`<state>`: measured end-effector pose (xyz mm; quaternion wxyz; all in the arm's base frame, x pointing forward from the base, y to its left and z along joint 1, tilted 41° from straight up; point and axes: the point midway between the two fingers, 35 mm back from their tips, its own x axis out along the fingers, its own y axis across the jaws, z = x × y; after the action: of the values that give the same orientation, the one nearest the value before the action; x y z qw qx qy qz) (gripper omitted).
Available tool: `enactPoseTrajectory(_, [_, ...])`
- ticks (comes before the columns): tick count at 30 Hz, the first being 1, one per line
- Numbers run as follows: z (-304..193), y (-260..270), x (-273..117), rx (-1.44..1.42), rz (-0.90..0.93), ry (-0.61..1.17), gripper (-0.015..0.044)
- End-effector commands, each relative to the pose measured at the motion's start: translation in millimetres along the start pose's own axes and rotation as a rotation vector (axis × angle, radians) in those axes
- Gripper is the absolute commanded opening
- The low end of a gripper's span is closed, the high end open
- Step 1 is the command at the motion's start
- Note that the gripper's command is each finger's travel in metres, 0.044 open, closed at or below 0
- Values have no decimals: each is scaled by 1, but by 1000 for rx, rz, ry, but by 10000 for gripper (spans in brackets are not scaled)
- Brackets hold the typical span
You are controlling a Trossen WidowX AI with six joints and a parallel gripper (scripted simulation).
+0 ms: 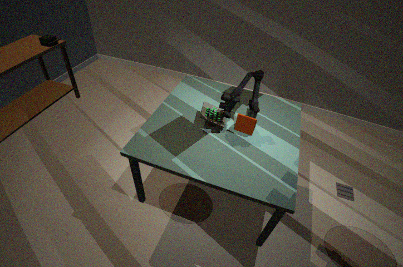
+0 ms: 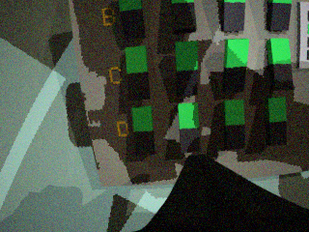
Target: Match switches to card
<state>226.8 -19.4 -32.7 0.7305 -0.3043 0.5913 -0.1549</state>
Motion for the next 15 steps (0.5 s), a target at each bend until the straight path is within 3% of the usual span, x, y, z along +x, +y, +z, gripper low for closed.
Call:
enactPoseTrajectory(1, [-1,-1,8,-3,-5,-1,0])
enactPoseTrajectory(15, [-2,-1,25,-3,-6,-1,0])
